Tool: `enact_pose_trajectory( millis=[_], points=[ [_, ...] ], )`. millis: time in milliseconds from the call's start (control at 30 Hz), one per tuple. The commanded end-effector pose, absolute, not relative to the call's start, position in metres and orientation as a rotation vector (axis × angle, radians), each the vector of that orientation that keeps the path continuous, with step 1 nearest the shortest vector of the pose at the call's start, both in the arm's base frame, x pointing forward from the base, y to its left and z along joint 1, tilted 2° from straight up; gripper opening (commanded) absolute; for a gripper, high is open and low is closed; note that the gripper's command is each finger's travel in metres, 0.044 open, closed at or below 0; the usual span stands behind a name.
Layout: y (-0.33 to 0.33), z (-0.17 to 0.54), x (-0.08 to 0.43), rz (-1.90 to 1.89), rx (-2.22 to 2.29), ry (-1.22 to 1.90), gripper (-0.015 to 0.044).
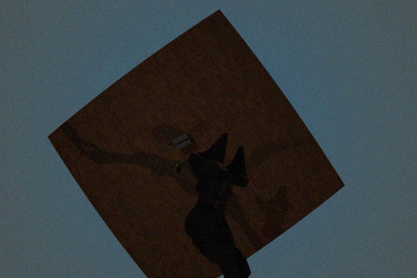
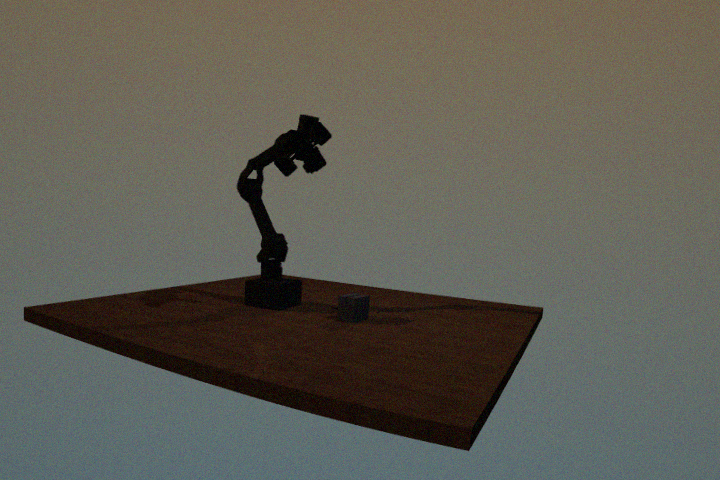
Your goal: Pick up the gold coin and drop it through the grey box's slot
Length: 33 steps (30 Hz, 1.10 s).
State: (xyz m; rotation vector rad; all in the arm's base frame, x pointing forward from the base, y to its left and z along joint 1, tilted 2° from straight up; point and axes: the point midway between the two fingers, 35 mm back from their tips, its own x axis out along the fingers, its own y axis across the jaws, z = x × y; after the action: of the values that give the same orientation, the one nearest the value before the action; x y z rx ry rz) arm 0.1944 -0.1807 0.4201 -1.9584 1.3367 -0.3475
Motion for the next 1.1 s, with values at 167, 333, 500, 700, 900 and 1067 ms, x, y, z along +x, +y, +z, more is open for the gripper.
enact_pose_trajectory(
  millis=[167,333,500,700,900,1067],
  points=[
    [-0.162,0.372,0.244,-0.305,-1.659,1.111,0.0242],
    [-0.137,0.325,0.279,-0.245,-1.333,0.993,0.0161],
    [-0.116,0.291,0.297,-0.207,-1.094,0.957,0.0161],
    [-0.089,0.253,0.310,-0.175,-0.813,0.956,0.0161],
    [-0.059,0.216,0.317,-0.163,-0.525,0.991,0.0161],
    [-0.033,0.186,0.317,-0.177,-0.286,1.047,0.0161]
  ],
)
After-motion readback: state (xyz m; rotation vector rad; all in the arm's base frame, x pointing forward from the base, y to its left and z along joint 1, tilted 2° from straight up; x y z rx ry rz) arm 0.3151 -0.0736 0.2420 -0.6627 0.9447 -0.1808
